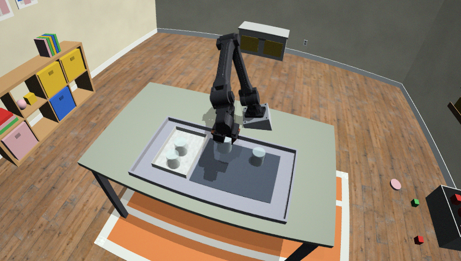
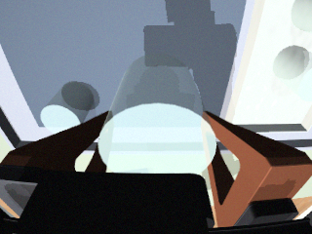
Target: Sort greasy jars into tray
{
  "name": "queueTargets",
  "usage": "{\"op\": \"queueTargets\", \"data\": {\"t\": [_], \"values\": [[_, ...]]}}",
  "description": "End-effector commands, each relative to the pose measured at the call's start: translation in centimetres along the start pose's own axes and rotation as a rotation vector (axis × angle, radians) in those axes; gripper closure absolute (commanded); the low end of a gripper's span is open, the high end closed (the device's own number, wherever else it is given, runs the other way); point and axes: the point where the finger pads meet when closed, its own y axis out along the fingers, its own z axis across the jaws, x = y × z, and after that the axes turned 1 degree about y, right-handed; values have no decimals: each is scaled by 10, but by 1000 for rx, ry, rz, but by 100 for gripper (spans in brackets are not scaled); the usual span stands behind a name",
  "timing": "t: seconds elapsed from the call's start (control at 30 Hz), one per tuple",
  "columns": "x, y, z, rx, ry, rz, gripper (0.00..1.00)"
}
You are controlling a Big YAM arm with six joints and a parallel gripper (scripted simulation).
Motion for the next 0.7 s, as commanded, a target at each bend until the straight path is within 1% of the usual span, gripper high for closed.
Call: {"op": "queueTargets", "data": {"t": [0.0,0.1,0.17,0.67], "values": [[1,-11,-16,6,-7,-40,100],[-3,-10,-25,6,-7,-40,100],[-3,-10,-25,6,-7,-40,100],[-23,-9,-71,6,-7,-40,100]]}}
